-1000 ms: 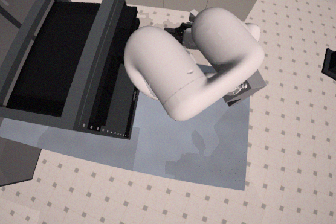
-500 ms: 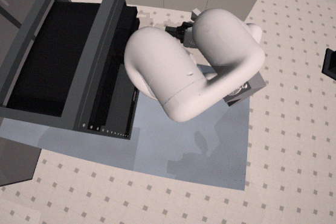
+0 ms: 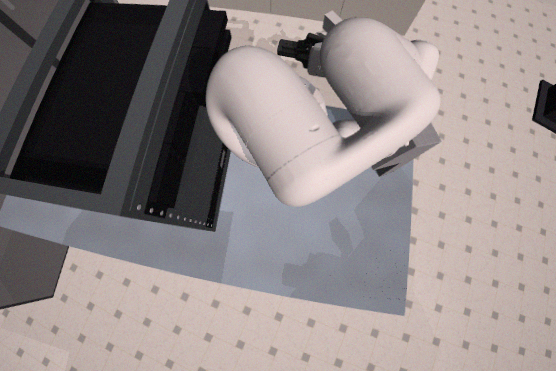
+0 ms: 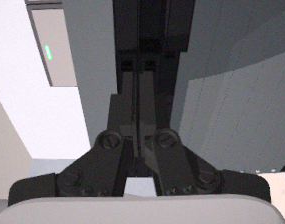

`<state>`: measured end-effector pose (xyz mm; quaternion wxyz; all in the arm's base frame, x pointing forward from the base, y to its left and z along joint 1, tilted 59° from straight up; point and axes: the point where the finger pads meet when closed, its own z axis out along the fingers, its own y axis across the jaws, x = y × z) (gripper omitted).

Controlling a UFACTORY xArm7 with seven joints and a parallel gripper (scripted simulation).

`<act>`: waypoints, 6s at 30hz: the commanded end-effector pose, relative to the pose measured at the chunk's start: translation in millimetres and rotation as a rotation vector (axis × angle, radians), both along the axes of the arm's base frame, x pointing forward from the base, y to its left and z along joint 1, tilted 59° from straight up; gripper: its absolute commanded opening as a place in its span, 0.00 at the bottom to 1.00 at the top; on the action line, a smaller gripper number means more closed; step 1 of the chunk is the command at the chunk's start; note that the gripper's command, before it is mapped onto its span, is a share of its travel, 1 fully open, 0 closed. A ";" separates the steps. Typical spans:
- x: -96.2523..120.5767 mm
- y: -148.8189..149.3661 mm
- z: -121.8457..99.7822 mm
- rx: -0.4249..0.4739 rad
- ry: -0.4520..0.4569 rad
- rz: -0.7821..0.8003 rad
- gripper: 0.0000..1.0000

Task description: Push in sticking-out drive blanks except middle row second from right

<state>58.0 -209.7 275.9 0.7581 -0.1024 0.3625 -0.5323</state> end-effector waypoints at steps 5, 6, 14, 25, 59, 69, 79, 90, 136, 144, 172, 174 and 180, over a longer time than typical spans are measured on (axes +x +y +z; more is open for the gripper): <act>-6.3 -6.9 -7.8 0.013 0.030 -0.037 0.00; -7.3 -7.9 -9.0 0.016 0.034 -0.043 0.00; -13.9 -14.7 -16.3 0.023 0.068 -0.092 0.00; -17.9 -19.9 -18.8 0.002 0.102 -0.149 0.00; -52.0 -46.5 -34.9 -0.091 0.293 -0.459 0.00; -72.5 -56.2 -42.5 -0.124 0.381 -0.592 0.00; -96.9 -65.0 -50.8 -0.161 0.488 -0.735 0.00; -124.0 -72.0 -59.0 -0.206 0.617 -0.879 0.00; -296.5 -55.2 -97.2 -0.449 1.567 -1.458 0.00; -324.6 -42.6 -101.8 -0.484 1.755 -1.491 0.00; -423.0 30.8 -116.3 -0.604 2.536 -1.351 0.00; -430.8 39.3 -117.4 -0.614 2.608 -1.312 0.00; -451.1 64.6 -120.4 -0.641 2.802 -1.176 0.00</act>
